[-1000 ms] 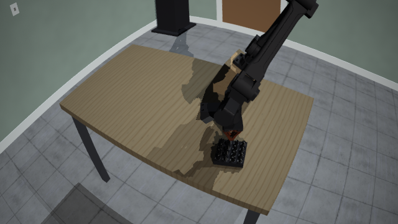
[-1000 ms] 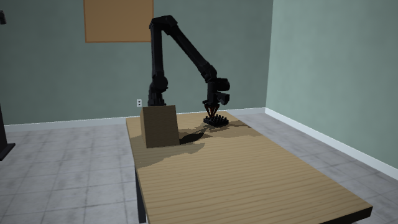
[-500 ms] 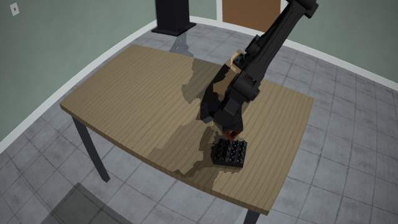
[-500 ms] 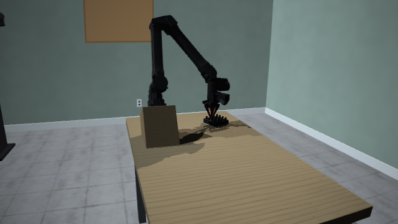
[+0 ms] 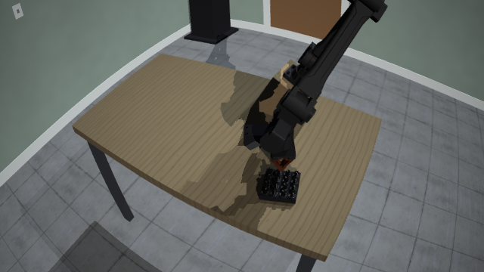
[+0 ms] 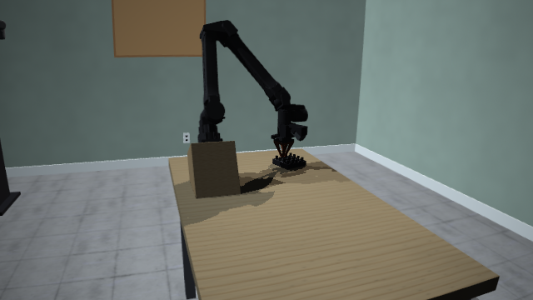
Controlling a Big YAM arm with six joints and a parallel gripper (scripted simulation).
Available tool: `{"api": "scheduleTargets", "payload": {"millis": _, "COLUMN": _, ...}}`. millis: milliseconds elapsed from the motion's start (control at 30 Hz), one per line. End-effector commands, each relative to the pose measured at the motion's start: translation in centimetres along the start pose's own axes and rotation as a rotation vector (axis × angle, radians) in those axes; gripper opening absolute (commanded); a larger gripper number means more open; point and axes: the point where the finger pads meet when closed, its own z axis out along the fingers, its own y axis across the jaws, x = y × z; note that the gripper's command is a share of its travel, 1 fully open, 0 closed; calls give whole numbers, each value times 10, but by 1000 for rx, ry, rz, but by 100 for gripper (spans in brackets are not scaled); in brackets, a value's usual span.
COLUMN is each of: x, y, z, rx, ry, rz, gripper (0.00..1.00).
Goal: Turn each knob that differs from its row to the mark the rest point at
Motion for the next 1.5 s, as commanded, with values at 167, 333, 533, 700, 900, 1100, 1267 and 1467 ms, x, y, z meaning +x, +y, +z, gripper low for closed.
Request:
{"api": "scheduleTargets", "payload": {"millis": 167, "x": -1, "y": 8, "z": 0, "rx": -3, "ry": -7, "rz": -3, "gripper": 18}}
{"api": "scheduleTargets", "payload": {"millis": 333, "x": -1, "y": 8, "z": 0, "rx": -3, "ry": -6, "rz": -3, "gripper": 18}}
{"api": "scheduleTargets", "payload": {"millis": 533, "x": -1, "y": 7, "z": 4, "rx": -6, "ry": -8, "rz": -4, "gripper": 18}}
{"api": "scheduleTargets", "payload": {"millis": 700, "x": 1, "y": 1, "z": 10, "rx": 4, "ry": -4, "rz": 2, "gripper": 18}}
{"api": "scheduleTargets", "payload": {"millis": 900, "x": -2, "y": -1, "z": 12, "rx": 4, "ry": -4, "rz": 12, "gripper": 18}}
{"api": "scheduleTargets", "payload": {"millis": 1100, "x": 0, "y": 0, "z": 17, "rx": 4, "ry": -4, "rz": 5, "gripper": 18}}
{"api": "scheduleTargets", "payload": {"millis": 1267, "x": 1, "y": 1, "z": 16, "rx": 1, "ry": -5, "rz": 0, "gripper": 18}}
{"api": "scheduleTargets", "payload": {"millis": 1467, "x": 1, "y": 0, "z": 16, "rx": 5, "ry": -3, "rz": 1, "gripper": 18}}
